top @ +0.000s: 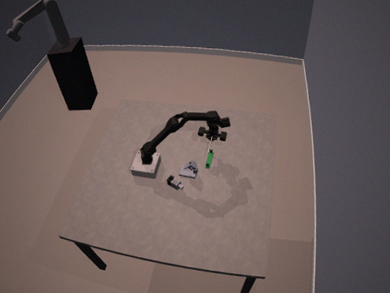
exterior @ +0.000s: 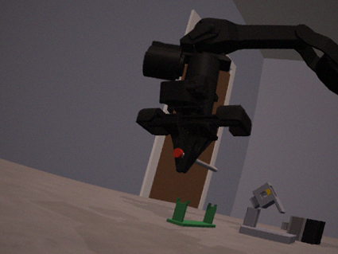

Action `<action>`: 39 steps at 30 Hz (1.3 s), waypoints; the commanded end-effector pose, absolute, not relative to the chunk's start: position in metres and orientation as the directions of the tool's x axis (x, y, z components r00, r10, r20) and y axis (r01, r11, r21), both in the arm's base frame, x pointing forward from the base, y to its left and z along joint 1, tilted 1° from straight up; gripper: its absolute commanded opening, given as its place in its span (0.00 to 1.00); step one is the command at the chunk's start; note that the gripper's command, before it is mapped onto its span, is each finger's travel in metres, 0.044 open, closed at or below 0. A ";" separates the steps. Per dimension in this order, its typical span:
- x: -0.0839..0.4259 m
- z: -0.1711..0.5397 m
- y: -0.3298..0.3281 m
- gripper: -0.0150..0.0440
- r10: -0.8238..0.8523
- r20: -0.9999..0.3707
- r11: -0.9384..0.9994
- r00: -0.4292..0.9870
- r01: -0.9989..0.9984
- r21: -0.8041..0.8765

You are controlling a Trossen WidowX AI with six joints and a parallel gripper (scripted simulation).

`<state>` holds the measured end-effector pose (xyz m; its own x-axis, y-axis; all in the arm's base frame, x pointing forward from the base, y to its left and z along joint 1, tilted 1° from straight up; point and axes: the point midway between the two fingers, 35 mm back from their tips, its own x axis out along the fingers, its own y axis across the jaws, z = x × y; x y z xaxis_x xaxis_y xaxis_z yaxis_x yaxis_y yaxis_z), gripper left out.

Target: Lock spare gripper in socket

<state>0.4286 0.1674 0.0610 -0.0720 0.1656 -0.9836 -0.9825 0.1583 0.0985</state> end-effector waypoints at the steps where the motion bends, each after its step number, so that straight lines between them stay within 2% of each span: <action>1: 0.432 0.057 0.169 0.25 0.168 -0.984 0.161 -0.066 -0.983 0.094; 39: 0.433 0.000 0.170 0.25 0.175 -0.984 0.159 -0.044 -0.985 0.072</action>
